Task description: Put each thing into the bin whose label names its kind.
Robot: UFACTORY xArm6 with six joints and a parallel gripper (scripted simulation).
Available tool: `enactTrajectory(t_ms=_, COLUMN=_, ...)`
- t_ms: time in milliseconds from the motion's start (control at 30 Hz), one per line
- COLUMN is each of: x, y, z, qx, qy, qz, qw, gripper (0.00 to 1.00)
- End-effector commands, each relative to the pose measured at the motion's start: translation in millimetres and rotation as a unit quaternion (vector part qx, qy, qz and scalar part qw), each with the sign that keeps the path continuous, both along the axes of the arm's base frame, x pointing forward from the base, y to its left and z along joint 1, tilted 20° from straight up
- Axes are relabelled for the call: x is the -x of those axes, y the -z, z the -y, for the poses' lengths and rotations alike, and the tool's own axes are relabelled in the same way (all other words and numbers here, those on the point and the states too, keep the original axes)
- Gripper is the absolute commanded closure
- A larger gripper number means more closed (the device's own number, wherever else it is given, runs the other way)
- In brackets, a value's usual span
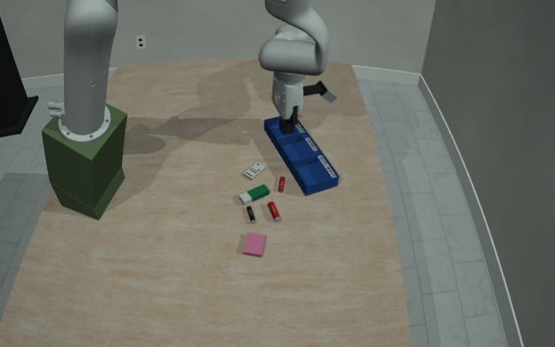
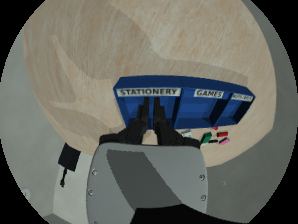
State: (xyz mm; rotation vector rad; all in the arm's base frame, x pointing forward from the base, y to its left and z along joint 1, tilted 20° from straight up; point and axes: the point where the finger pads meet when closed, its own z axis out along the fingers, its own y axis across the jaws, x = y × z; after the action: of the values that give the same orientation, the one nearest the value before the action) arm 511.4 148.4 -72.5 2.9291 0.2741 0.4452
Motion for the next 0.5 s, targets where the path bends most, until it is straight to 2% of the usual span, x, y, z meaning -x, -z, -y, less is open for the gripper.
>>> enactTrajectory(t_ms=0, x=-1.1, y=-1.4, z=-0.7, qx=-0.001, qy=0.000, qz=0.002, qw=1.000, gripper=0.93)
enactTrajectory(t_ms=467, x=0.6, y=-6.4, z=-1.4, qx=-0.001, qy=0.000, qz=0.002, qw=1.000, gripper=0.93)
